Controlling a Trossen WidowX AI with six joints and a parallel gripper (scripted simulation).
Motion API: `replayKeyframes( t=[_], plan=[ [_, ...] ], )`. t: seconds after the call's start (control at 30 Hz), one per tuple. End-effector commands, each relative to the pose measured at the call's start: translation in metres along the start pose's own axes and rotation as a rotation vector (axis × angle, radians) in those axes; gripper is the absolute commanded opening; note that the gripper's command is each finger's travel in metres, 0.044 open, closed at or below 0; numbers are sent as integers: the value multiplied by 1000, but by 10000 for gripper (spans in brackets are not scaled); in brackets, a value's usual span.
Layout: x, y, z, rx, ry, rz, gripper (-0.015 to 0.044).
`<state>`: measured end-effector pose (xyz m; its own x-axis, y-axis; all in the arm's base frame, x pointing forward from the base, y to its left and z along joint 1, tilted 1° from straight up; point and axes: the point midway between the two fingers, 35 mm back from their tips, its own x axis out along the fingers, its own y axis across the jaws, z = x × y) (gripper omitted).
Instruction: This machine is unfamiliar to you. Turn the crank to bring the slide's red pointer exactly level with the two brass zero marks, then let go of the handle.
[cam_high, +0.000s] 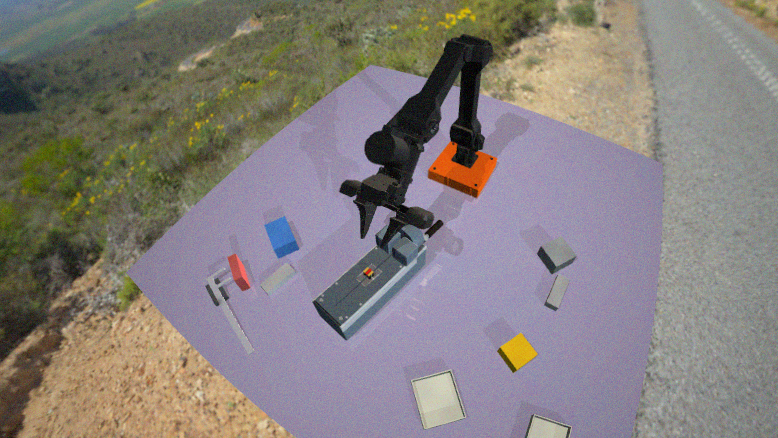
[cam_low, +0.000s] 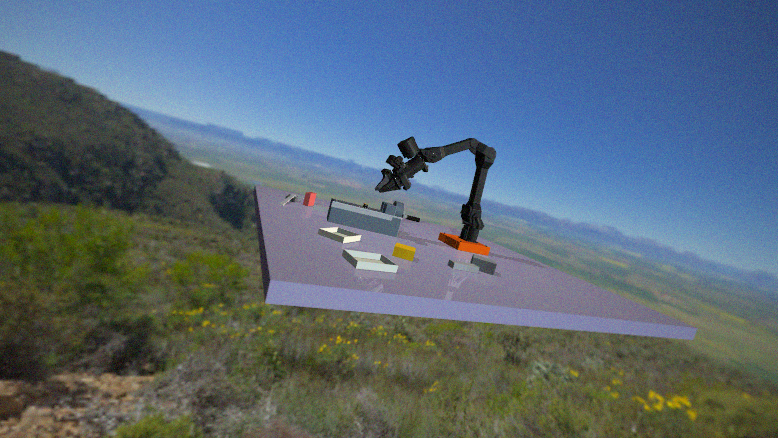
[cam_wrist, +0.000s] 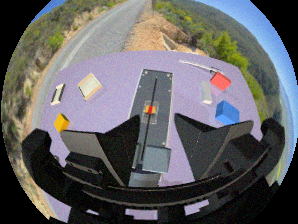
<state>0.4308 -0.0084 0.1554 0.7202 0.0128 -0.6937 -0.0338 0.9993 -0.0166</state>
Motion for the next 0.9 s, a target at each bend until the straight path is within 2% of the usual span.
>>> replayKeyframes(
  t=[0.0, 0.17, 0.73, 0.87],
  plan=[
    [0, 0, 0, 0, 0, 0, 125],
    [0, 0, 0, 0, 0, 0, 0],
    [0, 0, 0, 0, 0, 1, 0],
    [0, 0, 0, 0, 0, 1, 105]
  ],
)
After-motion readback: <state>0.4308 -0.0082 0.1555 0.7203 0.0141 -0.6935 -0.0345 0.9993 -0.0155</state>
